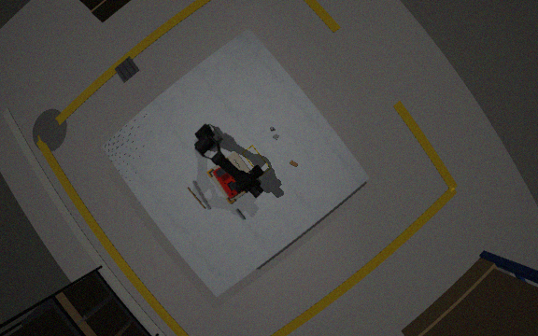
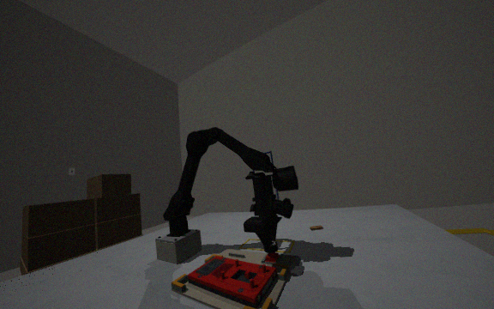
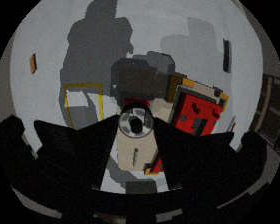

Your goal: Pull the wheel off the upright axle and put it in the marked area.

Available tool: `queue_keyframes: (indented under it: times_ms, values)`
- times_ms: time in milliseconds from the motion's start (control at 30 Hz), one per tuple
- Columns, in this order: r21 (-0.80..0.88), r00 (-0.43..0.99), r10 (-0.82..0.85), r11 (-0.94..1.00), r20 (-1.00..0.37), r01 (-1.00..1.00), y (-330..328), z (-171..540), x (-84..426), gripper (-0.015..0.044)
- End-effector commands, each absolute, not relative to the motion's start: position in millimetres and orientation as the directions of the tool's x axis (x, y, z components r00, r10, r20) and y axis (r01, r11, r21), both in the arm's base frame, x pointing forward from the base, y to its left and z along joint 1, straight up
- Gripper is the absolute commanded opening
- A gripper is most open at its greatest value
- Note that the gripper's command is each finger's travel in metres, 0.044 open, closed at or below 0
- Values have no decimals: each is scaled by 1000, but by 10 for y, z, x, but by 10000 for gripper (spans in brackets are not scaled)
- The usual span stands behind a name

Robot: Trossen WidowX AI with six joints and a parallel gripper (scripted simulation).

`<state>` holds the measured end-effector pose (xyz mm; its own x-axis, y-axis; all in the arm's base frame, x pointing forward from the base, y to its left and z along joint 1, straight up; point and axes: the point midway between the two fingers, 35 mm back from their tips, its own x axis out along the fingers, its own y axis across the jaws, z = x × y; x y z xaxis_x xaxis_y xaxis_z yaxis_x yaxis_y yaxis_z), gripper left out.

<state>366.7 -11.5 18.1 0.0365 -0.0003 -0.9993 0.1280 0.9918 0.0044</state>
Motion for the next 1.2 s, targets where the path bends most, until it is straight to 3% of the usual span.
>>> queue_keyframes:
  times_ms: [0, 1167]
  values:
    - [5, 39, 0, 992, -999, 127, -114, 254, 3658, 0]
    - [4, 36, 0, 992, -999, 126, -115, 370, 3654, 0]
